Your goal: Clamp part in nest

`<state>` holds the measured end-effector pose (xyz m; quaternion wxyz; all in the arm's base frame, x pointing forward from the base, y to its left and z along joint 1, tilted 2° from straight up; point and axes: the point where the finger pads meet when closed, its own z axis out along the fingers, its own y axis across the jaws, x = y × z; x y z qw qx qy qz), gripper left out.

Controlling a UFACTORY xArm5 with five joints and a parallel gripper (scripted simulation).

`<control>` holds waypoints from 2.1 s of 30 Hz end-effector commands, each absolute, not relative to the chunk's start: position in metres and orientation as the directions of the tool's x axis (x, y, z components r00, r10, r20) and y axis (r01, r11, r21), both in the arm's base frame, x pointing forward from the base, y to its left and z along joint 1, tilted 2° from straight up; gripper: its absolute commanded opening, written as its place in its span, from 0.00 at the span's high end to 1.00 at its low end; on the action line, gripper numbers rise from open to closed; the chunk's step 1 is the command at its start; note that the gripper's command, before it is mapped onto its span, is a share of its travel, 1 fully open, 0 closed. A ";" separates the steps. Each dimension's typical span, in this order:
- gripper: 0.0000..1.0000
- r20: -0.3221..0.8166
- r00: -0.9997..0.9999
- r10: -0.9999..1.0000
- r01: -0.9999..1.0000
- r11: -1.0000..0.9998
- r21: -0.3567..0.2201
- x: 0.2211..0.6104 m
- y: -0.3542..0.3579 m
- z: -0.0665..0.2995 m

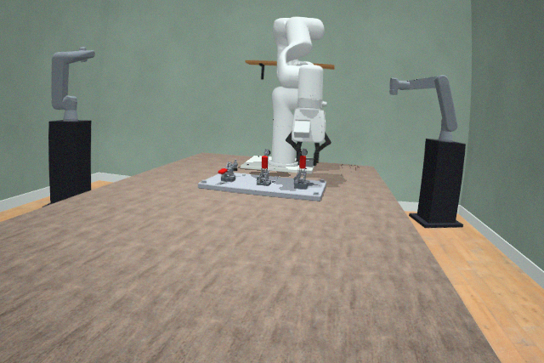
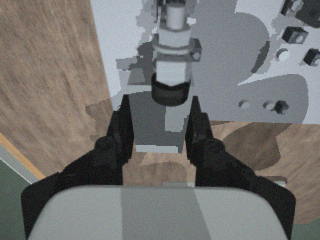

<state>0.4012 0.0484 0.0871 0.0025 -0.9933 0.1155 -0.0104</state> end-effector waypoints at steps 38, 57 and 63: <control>1.00 0.024 0.973 -0.229 -0.229 -0.973 -0.008 0.408 0.046 0.045; 1.00 0.024 0.973 -0.229 -0.229 -0.973 -0.008 0.408 0.046 0.045; 1.00 0.024 0.973 -0.229 -0.229 -0.973 -0.008 0.408 0.046 0.045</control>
